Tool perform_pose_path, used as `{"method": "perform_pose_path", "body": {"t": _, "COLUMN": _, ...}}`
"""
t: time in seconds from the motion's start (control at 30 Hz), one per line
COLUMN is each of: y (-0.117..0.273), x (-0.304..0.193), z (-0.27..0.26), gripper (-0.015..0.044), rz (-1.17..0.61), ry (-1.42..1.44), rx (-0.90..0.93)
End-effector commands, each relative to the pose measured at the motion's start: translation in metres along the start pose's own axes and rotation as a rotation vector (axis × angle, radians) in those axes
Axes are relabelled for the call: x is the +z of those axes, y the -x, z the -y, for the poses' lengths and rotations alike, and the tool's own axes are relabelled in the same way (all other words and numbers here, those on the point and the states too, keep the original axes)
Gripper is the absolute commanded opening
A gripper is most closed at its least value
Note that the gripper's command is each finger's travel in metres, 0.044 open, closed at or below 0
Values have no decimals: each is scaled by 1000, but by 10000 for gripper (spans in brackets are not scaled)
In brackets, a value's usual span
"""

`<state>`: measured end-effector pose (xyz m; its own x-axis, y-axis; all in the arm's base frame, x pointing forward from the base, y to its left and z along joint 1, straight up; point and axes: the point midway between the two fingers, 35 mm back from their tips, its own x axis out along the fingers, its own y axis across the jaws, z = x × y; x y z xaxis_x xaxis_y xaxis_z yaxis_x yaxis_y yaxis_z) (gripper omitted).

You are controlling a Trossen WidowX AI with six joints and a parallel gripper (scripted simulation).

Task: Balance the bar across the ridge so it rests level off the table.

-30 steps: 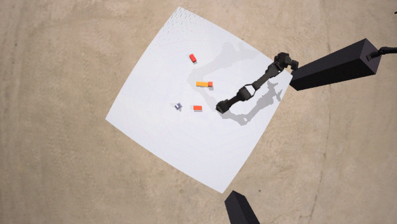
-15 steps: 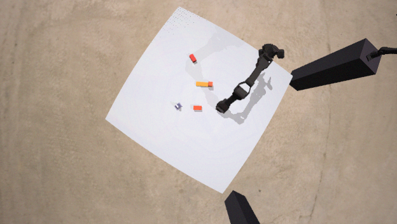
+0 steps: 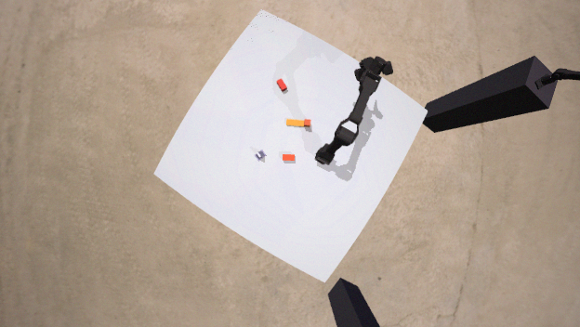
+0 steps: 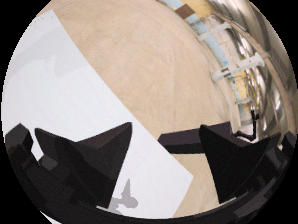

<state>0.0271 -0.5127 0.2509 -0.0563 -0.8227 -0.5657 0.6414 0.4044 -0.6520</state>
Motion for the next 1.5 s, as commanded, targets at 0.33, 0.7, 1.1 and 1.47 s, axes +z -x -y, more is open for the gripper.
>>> {"method": "perform_pose_path", "body": {"t": 0.33, "y": 36, "x": 36, "z": -101, "gripper": 315, "rz": 26, "ry": 156, "rx": 242}}
{"method": "perform_pose_path", "body": {"t": 0.7, "y": 78, "x": 48, "z": -176, "gripper": 315, "rz": 38, "ry": 296, "rx": 419}}
{"method": "perform_pose_path", "body": {"t": 1.1, "y": 132, "x": 45, "z": -246, "gripper": 315, "rz": 39, "ry": 465, "rx": 597}}
{"method": "perform_pose_path", "body": {"t": 1.47, "y": 185, "x": 26, "z": -298, "gripper": 315, "rz": 29, "ry": 634, "rx": 744}}
